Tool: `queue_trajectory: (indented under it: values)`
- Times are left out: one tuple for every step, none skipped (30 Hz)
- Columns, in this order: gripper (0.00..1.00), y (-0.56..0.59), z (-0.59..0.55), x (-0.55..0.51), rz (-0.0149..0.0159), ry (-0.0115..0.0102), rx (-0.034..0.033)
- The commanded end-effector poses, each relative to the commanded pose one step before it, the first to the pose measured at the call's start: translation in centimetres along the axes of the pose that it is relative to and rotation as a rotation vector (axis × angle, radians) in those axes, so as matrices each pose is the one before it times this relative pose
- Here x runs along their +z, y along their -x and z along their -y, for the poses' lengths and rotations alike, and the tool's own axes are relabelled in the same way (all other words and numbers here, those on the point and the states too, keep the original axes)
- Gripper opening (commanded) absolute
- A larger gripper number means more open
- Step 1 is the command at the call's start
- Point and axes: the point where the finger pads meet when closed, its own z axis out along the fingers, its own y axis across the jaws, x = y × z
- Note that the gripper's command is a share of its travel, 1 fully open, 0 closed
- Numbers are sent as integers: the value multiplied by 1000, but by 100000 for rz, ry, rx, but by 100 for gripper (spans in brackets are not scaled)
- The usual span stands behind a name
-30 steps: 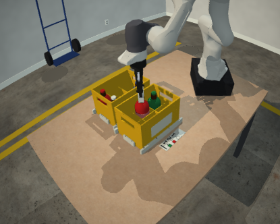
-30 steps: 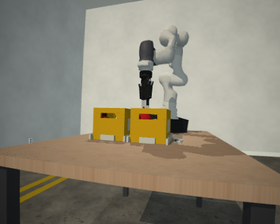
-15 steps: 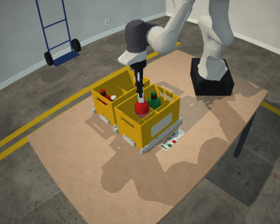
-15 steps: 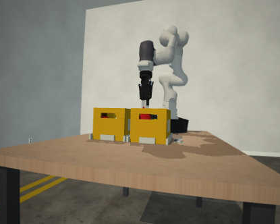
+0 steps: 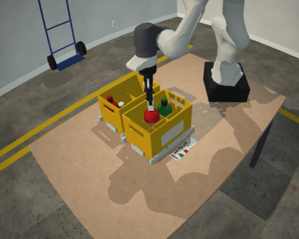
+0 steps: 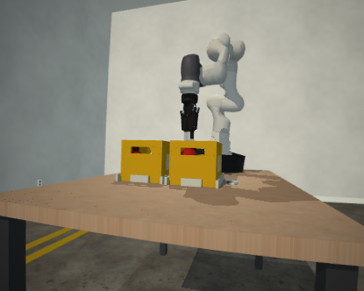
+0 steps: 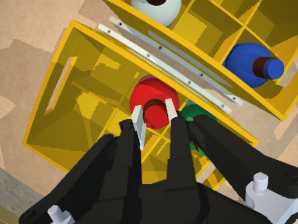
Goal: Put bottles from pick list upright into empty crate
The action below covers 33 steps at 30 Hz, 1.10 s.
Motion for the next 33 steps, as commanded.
queue_trajectory:
  values:
    - [0,-335,356,-171,-1251,-690,-611]
    - [0,0,0,50,0,0,0]
    - [0,0,0,50,0,0,0]
    - [0,0,0,50,0,0,0]
    - [0,0,0,50,0,0,0]
    - [0,0,0,50,0,0,0]
    - [0,0,0,50,0,0,0]
    - [0,0,0,50,0,0,0]
    - [0,0,0,50,0,0,0]
    - [0,0,0,50,0,0,0]
    - [0,0,0,50,0,0,0]
    - [0,0,0,50,0,0,0]
    - [0,0,0,50,0,0,0]
    - [0,0,0,50,0,0,0]
    - [0,0,0,0,0,0,0]
    - [0,0,0,0,0,0,0]
    - [0,0,0,50,0,0,0]
    - [0,0,0,50,0,0,0]
    - [0,0,0,50,0,0,0]
    - [0,0,0,50,0,0,0]
    - [0,0,0,50,0,0,0]
    - [0,0,0,50,0,0,0]
    - [0,0,0,50,0,0,0]
    - [0,0,0,50,0,0,0]
    - [0,0,0,50,0,0,0]
    - [0,0,0,50,0,0,0]
    - [0,0,0,50,0,0,0]
    - [0,0,0,50,0,0,0]
    - [0,0,0,50,0,0,0]
    - [0,0,0,50,0,0,0]
    - [0,0,0,50,0,0,0]
    - [0,0,0,0,0,0,0]
    - [0,0,0,0,0,0,0]
